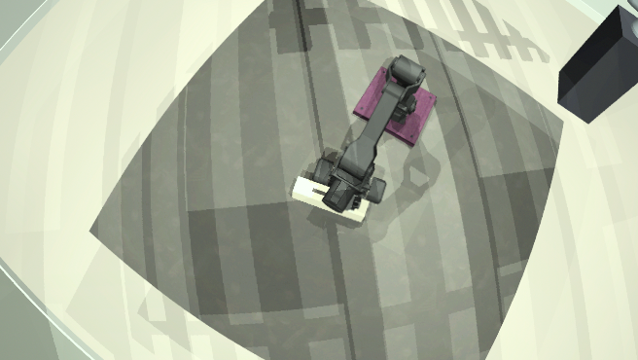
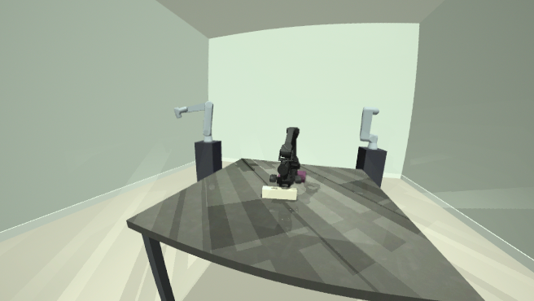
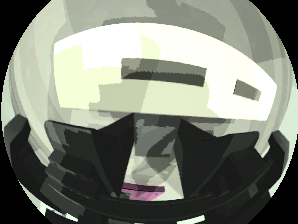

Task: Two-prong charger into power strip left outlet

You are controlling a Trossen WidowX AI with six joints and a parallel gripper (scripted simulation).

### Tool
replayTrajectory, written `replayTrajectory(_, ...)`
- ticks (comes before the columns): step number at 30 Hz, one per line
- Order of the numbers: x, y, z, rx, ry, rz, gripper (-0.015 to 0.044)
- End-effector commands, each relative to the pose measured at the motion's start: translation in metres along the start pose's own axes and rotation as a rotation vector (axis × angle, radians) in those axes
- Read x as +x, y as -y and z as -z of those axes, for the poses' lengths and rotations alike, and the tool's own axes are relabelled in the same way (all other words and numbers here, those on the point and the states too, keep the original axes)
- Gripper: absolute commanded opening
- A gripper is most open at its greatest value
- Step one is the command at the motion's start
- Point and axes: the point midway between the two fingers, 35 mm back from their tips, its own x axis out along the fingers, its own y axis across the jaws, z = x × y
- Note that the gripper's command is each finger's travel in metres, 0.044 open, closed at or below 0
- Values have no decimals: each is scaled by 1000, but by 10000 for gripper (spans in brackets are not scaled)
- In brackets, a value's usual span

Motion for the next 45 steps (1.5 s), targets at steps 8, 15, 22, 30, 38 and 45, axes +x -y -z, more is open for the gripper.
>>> replayTrajectory(8,-5,0,-8,0,30,0,0)
replayTrajectory(15,0,0,0,0,0,0,0)
replayTrajectory(22,0,0,0,0,0,0,0)
replayTrajectory(30,0,0,0,0,0,0,157)
replayTrajectory(38,0,0,0,0,0,0,368)
replayTrajectory(45,0,0,1,0,2,0,440)
